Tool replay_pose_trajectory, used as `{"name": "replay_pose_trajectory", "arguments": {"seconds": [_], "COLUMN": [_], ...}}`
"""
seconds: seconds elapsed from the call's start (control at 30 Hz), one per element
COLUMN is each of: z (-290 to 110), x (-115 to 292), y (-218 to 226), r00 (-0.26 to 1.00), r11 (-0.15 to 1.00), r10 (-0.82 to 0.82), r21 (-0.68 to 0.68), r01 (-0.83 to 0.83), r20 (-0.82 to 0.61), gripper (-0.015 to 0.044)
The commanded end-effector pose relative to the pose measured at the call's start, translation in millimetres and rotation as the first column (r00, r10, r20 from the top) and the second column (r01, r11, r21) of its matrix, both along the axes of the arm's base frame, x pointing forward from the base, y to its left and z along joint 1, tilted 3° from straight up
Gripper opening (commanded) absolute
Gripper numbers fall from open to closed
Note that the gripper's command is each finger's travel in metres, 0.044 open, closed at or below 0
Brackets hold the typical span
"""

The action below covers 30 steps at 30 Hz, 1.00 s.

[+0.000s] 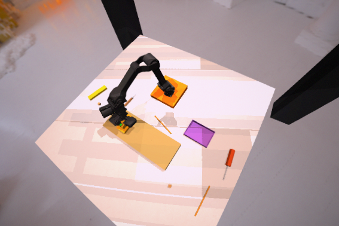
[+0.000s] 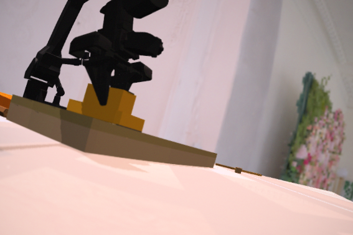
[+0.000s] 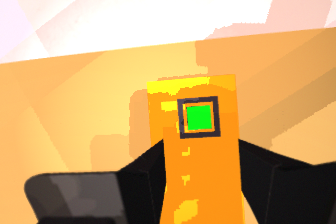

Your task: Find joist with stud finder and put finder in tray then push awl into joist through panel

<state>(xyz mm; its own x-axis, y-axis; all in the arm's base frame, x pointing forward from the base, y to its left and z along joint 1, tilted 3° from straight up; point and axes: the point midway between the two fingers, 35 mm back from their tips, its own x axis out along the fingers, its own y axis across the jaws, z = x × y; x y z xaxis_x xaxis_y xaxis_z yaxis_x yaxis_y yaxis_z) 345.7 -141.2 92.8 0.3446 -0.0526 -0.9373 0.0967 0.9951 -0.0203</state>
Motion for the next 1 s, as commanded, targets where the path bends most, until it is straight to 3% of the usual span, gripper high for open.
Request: {"name": "replay_pose_trajectory", "arguments": {"seconds": [0.0, 0.97], "z": [-0.4, 0.8], "x": [-0.3, -4.6], "y": [-6.9, -48.3], "r00": [1.0, 1.0], "r11": [1.0, 1.0], "r10": [0.001, 0.001], "r21": [-0.001, -0.005], "r01": [-0.001, -0.001], "r20": [-0.003, -0.004], "gripper": [0.0, 0.0]}}
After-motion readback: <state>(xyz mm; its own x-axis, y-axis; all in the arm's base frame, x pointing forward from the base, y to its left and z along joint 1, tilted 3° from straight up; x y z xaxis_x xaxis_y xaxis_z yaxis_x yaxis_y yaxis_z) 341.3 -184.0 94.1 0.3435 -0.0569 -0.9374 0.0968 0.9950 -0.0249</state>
